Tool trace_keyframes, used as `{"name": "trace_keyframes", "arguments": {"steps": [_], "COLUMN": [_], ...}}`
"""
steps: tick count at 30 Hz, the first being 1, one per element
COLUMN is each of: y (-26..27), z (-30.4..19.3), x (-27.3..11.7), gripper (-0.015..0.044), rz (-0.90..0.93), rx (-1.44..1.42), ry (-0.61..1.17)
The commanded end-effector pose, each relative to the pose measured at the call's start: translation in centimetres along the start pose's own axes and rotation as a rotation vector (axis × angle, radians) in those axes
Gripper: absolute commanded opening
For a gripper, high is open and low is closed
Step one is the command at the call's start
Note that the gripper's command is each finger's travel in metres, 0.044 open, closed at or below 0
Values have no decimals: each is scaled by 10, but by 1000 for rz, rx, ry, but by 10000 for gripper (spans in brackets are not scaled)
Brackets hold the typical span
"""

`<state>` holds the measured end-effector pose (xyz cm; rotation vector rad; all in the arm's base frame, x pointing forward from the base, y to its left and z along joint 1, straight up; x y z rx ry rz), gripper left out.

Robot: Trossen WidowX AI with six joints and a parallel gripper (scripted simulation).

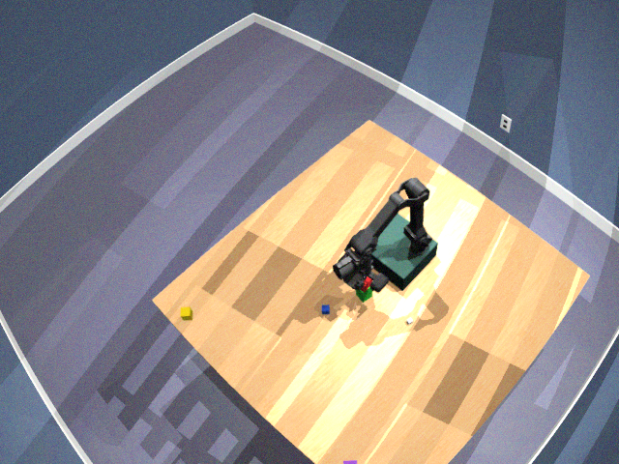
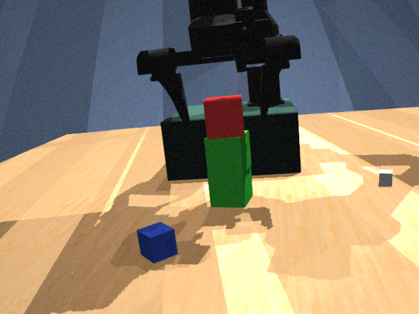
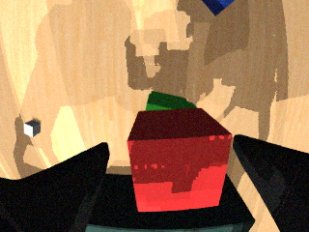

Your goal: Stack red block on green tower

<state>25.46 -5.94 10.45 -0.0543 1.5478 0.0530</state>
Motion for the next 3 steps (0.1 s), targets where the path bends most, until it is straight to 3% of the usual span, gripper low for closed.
{"name": "trace_keyframes", "arguments": {"steps": [1, 3], "y": [0, 0], "z": [0, 0], "x": [0, 0], "gripper": [440, 440], "rz": [0, 0], "rx": [0, 0], "ry": [0, 0]}}
Point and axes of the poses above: the point midway between the two fingers, 35 mm back from their tips, its own x axis out along the fingers, its own y axis across the jaws, z = x × y, the point moved 6 cm from there along -x, back along the fingers, and after that the axes turned 2 degrees about -x, right-handed, at the moved point
